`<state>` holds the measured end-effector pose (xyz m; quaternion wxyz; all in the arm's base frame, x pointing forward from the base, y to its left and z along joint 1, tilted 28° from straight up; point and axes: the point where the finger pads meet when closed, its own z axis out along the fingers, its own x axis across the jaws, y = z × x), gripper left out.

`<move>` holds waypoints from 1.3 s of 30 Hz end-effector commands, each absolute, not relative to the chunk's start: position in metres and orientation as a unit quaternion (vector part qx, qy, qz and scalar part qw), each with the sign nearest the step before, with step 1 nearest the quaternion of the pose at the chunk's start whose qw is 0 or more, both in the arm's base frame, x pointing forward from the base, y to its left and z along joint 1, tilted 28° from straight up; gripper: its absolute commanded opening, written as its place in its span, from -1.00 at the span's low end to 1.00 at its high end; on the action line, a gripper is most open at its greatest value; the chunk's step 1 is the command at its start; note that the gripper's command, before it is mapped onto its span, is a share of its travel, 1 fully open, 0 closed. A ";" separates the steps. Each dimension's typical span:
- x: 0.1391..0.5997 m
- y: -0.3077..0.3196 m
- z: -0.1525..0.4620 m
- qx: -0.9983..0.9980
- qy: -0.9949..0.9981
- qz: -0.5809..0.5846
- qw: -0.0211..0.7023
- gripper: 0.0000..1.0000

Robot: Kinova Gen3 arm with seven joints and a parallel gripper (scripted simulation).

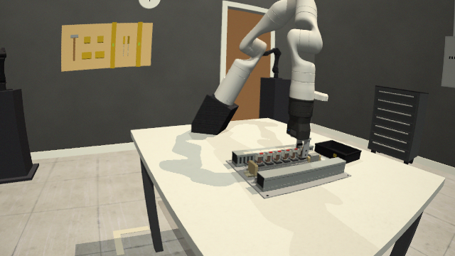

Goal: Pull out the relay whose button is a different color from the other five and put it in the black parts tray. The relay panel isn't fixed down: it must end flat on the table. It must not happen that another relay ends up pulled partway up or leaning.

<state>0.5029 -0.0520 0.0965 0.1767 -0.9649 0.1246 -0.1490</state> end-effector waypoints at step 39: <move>0.501 -0.052 0.097 -0.959 0.131 -0.184 0.172 -1.00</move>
